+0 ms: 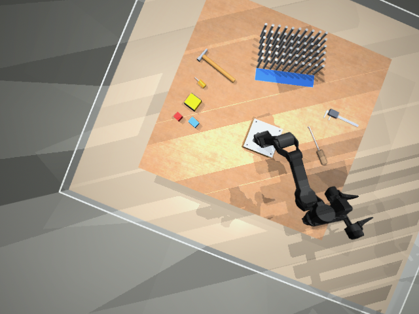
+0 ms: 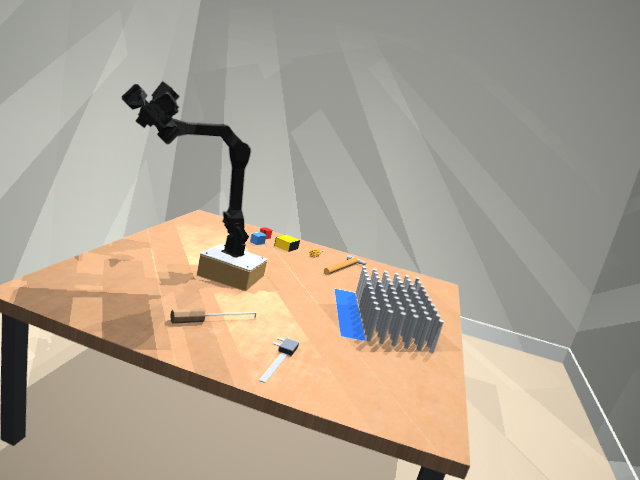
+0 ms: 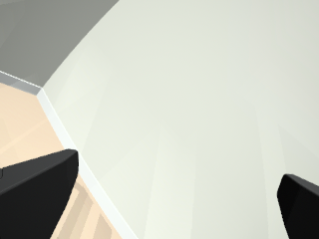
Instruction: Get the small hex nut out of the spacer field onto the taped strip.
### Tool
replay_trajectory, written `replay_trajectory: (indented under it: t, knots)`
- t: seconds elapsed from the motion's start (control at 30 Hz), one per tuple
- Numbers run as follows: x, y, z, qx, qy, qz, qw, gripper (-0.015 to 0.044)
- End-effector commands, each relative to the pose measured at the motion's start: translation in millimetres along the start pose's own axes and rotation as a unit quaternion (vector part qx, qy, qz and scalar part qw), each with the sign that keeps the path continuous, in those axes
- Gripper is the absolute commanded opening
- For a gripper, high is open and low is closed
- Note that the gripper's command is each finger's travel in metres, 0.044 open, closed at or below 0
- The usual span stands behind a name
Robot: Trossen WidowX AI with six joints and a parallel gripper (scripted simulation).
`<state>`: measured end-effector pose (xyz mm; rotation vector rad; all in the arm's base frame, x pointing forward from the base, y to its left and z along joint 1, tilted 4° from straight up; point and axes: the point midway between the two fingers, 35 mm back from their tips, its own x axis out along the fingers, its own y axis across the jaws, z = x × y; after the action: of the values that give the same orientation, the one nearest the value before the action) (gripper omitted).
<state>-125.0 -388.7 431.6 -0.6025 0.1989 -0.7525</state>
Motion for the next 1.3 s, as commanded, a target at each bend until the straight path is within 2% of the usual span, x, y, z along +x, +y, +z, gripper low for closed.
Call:
replay_trajectory:
  t: [0.0, 0.1, 0.3, 0.7, 0.97, 1.27]
  knots:
    - [2, 0, 0, -0.001, -0.001, -0.001, 1.0, 0.0426]
    - [28, 2, -4, -0.009, -0.014, -0.003, 1.0, 0.044]
    - [109, 54, -7, 0.065, -0.056, 0.048, 0.995, 0.044]
    - [222, 190, 15, 0.178, -0.091, 0.153, 0.968, 0.044]
    - [261, 299, 38, 0.235, -0.087, 0.237, 0.939, 0.044]
    - [264, 431, 66, 0.287, -0.047, 0.336, 0.896, 0.044]
